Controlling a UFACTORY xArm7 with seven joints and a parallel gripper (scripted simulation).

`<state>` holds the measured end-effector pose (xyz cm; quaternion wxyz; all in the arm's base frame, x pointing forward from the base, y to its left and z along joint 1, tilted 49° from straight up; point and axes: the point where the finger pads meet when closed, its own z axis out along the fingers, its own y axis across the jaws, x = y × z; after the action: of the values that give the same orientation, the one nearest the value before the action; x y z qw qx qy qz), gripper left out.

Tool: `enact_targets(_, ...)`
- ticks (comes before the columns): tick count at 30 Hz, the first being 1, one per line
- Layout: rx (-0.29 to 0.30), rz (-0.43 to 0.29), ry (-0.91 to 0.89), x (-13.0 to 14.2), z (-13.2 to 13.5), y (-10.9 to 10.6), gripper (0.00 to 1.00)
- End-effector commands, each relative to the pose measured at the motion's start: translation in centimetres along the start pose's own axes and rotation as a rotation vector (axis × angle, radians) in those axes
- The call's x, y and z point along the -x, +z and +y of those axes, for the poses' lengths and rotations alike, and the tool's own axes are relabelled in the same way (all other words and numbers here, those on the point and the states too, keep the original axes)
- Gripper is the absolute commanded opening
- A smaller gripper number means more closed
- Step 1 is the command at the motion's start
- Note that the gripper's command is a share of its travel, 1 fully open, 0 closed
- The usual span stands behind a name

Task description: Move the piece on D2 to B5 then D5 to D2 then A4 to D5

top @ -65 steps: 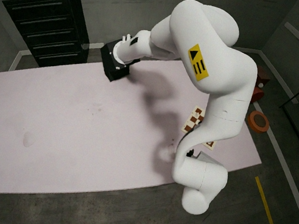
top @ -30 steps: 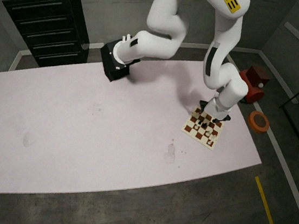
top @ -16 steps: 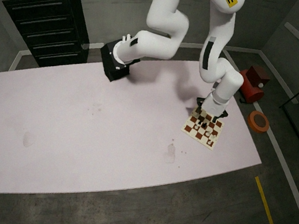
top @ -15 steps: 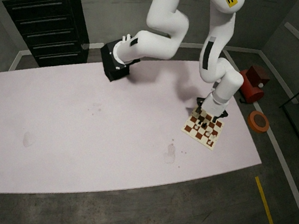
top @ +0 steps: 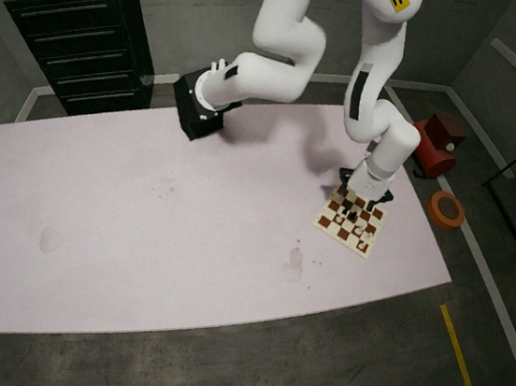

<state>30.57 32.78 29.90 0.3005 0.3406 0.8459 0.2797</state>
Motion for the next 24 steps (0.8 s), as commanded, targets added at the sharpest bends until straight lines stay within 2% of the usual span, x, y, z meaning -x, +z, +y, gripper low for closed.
enact_targets(1, 0.002, -0.001, -0.019, 0.0, 0.1, -0.1, 1.00)
enact_targets(6, -0.005, -0.011, -0.160, 0.4, 0.2, 0.0, 1.00)
enact_targets(15, -0.031, -0.037, -0.625, 1.7, 0.4, 0.4, 1.00)
enact_targets(17, -0.031, -0.037, -0.625, 1.7, 0.4, 0.4, 1.00)
enact_targets(18, -0.039, -0.042, -0.765, 1.9, 0.5, 0.5, 1.00)
enact_targets(24, -0.055, -0.053, -1.015, 2.3, 0.7, 1.4, 1.00)
